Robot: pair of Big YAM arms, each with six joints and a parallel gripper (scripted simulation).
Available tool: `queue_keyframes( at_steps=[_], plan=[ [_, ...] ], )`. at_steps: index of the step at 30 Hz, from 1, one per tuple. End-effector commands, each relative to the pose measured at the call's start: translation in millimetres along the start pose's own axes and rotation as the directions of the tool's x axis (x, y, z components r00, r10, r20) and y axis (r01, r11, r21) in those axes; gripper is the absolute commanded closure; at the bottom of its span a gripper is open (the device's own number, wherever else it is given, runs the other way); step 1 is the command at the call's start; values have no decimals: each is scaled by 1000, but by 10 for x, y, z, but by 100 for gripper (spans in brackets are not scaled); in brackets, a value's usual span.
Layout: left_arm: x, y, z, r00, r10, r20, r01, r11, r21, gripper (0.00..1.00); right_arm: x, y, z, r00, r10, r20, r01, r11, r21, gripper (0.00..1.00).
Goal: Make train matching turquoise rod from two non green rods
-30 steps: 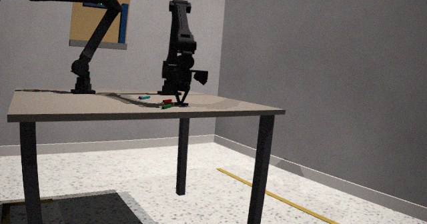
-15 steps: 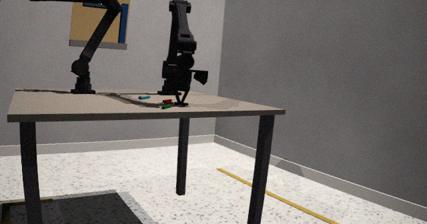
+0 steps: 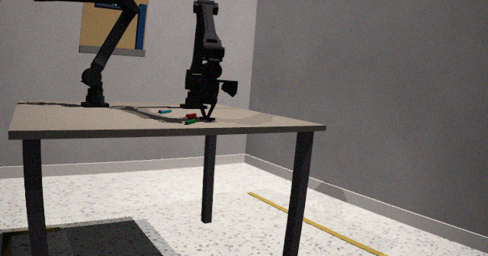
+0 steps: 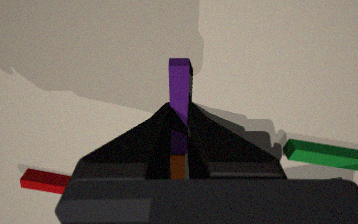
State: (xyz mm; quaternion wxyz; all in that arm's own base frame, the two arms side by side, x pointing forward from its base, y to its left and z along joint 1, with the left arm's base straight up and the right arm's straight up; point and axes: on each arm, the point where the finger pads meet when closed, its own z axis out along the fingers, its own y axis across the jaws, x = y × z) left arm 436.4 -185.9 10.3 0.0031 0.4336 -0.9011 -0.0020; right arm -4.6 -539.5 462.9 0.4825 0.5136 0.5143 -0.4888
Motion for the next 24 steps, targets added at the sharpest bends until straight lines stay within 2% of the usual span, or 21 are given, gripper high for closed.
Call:
queue_keyframes(
  at_steps=[1,24],
  plan=[
    [-3,-151,-164,1000,0,17,-1,999,51,96,-379,30,32,998,7,57,-7,1000,-4,0],
    [35,-97,-169,1000,-1,16,0,999,47,96,-379,30,32,998,7,57,-7,1000,-4,0]
  ],
)
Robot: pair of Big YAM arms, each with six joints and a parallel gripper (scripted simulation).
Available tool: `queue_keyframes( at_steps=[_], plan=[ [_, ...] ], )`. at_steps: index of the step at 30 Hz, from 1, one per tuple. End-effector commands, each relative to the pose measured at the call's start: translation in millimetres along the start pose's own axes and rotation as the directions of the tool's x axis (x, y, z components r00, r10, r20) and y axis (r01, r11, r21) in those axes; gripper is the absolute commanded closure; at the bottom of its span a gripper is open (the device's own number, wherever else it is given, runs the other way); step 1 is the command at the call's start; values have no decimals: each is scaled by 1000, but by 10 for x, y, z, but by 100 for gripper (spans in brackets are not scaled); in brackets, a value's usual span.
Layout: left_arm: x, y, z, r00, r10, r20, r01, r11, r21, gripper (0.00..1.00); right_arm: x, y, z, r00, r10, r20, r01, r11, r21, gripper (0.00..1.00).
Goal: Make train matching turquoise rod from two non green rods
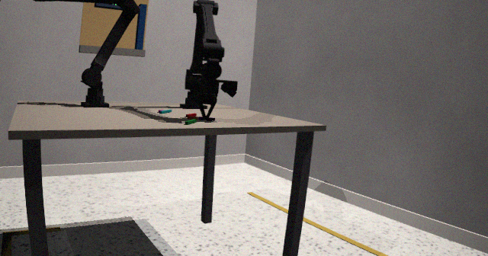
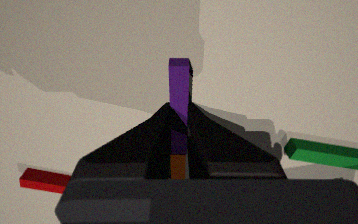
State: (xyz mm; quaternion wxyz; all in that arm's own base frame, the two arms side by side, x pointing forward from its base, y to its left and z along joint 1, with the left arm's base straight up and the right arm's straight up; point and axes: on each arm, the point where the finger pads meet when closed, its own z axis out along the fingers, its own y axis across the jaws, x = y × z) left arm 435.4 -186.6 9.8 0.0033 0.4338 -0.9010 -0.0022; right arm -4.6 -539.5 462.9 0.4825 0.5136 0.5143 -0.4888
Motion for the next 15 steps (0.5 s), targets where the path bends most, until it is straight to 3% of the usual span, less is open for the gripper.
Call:
queue_keyframes(
  at_steps=[1,15],
  plan=[
    [30,-113,-182,1000,2,17,-2,999,50,96,-379,30,32,998,7,57,-7,1000,-4,0],
    [31,-95,-172,1000,0,16,-1,999,49,96,-379,30,32,998,7,57,-7,1000,-4,0]
  ],
)
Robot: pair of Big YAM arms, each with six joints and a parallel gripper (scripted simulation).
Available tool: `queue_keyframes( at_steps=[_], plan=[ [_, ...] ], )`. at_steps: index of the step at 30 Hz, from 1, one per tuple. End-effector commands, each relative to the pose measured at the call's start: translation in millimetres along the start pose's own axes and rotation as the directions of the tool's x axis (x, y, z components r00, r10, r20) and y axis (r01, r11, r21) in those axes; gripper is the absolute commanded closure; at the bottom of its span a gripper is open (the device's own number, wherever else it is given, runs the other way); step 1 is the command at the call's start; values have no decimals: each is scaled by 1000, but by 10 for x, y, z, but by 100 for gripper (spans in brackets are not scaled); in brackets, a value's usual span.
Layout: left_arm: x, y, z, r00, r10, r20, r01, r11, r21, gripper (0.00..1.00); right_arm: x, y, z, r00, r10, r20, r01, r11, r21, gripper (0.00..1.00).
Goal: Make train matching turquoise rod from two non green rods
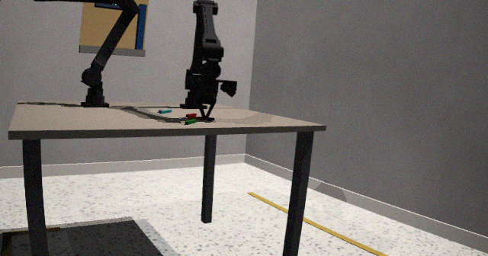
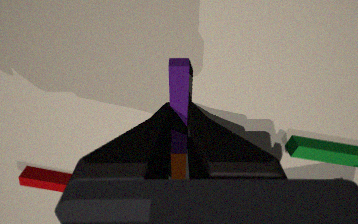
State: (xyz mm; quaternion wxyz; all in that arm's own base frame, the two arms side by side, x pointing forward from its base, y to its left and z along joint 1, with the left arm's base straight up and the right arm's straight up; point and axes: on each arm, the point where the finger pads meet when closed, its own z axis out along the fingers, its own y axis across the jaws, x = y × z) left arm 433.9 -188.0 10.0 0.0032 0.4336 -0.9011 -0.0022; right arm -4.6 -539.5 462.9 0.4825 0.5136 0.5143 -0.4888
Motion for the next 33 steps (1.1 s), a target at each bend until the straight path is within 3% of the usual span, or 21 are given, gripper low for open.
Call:
queue_keyframes(
  at_steps=[1,33],
  plan=[
    [11,-98,-170,1000,0,16,0,999,49,96,-379,30,32,998,7,57,-7,1000,-4,0],
    [9,-102,-165,1000,0,16,0,999,48,96,-379,30,32,998,7,57,-7,1000,-4,0]
  ],
)
